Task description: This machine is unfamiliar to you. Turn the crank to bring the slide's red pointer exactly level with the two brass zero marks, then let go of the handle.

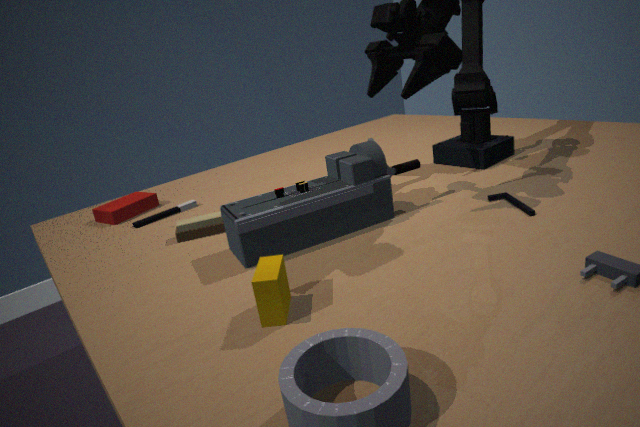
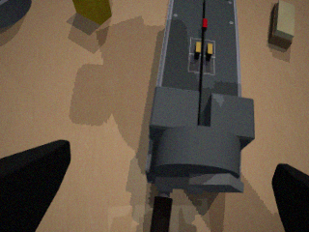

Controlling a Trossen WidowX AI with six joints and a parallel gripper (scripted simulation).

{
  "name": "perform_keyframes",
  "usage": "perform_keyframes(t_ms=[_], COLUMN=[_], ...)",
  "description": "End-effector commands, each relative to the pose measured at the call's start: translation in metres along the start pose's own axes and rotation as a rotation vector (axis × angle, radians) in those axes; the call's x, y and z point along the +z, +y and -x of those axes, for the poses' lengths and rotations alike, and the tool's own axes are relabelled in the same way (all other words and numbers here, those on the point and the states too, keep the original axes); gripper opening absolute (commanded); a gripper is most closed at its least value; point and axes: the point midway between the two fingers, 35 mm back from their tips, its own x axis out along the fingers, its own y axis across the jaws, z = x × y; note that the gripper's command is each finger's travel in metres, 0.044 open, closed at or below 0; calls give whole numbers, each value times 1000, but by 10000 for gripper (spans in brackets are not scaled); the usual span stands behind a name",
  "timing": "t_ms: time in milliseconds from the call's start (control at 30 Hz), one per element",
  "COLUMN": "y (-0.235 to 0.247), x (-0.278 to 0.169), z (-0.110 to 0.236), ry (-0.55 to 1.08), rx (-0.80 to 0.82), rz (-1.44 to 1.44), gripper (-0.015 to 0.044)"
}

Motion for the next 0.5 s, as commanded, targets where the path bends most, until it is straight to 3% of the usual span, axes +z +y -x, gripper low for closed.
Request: perform_keyframes(t_ms=[0, 467], y=[-1, 2], x=[-9, -42], z=[7, -32], ry=[-17, -17], rx=[-13, -13], rz=[-17, -17], gripper=[440, 440])
